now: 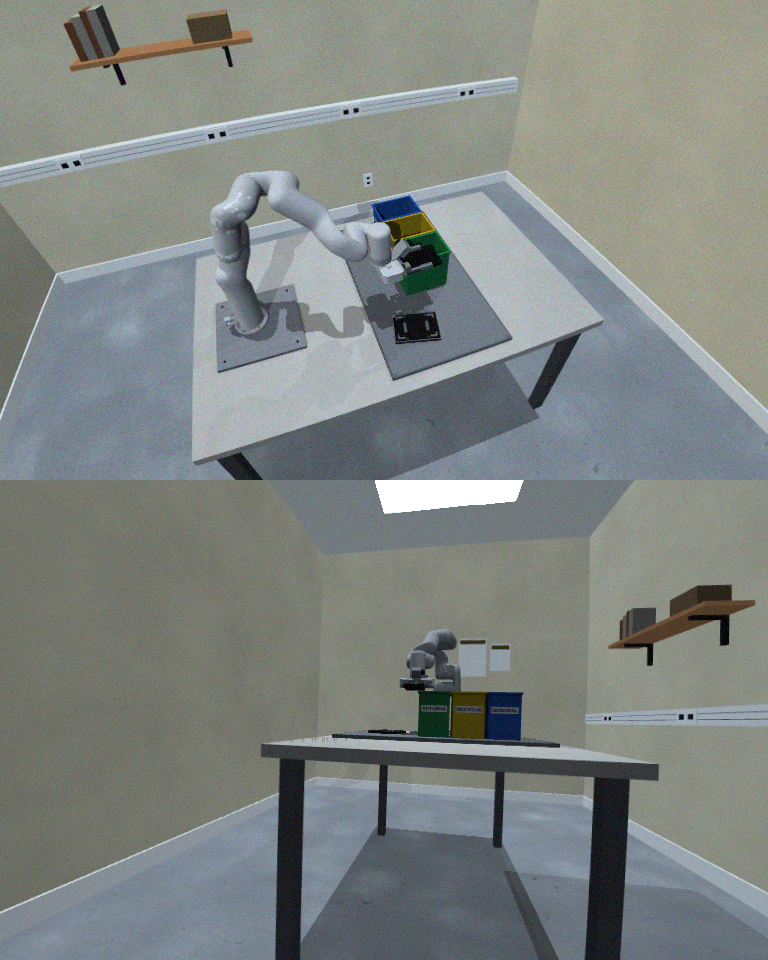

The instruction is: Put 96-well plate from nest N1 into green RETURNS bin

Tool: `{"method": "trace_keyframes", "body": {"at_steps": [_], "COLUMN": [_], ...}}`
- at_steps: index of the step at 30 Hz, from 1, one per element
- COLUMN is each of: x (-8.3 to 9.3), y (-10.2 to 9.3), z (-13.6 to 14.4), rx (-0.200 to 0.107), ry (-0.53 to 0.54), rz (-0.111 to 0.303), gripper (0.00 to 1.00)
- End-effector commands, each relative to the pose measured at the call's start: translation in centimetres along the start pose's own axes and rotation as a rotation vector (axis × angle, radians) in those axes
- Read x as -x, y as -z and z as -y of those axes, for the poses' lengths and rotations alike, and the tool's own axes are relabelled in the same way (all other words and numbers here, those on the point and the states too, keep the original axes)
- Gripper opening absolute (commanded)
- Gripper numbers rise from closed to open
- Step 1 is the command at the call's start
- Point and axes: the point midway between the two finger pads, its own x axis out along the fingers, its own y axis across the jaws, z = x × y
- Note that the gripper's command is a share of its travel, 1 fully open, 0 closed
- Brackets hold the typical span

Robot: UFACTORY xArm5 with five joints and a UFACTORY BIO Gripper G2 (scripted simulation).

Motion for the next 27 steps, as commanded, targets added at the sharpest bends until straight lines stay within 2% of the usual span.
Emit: {"method": "trace_keyframes", "body": {"at_steps": [1, 27], "x": [-1.0, -4.4], "y": [-0.2, 0.1], "z": [-1.5, -8.0], "rx": [0.003, 0.002], "ry": [0.001, 0.001], "rz": [0.004, 0.005], "gripper": [0.0, 0.0]}}
